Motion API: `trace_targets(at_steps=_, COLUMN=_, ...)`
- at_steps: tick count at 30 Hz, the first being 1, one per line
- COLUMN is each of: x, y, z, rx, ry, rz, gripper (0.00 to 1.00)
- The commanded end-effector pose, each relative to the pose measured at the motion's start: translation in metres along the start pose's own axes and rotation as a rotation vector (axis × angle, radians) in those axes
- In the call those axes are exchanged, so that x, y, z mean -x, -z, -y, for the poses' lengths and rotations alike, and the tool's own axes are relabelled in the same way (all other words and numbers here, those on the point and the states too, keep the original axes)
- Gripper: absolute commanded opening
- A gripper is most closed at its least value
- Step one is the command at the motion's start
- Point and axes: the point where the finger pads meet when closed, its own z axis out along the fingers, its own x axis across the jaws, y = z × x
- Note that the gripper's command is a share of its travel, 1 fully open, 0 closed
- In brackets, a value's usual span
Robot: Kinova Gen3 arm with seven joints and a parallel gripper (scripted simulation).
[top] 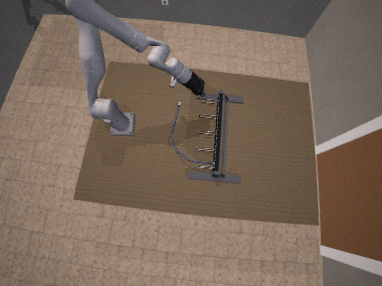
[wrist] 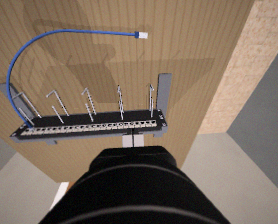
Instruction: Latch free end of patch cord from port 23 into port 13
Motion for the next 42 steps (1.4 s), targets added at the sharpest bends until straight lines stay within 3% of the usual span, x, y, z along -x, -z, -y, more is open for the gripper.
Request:
trace_targets(at_steps=1, x=-0.010, y=0.007, z=0.002, rx=0.008, ry=0.023, rz=-0.013, gripper=0.00)
trace_targets(at_steps=17, x=-0.010, y=0.031, z=0.002, rx=0.008, ry=0.023, rz=-0.013, gripper=0.00)
trace_targets(at_steps=36, x=-0.008, y=0.034, z=0.002, rx=0.008, ry=0.023, rz=-0.013, gripper=0.00)
trace_targets(at_steps=42, x=0.007, y=0.033, z=0.002, rx=0.008, ry=0.023, rz=-0.013, gripper=0.00)
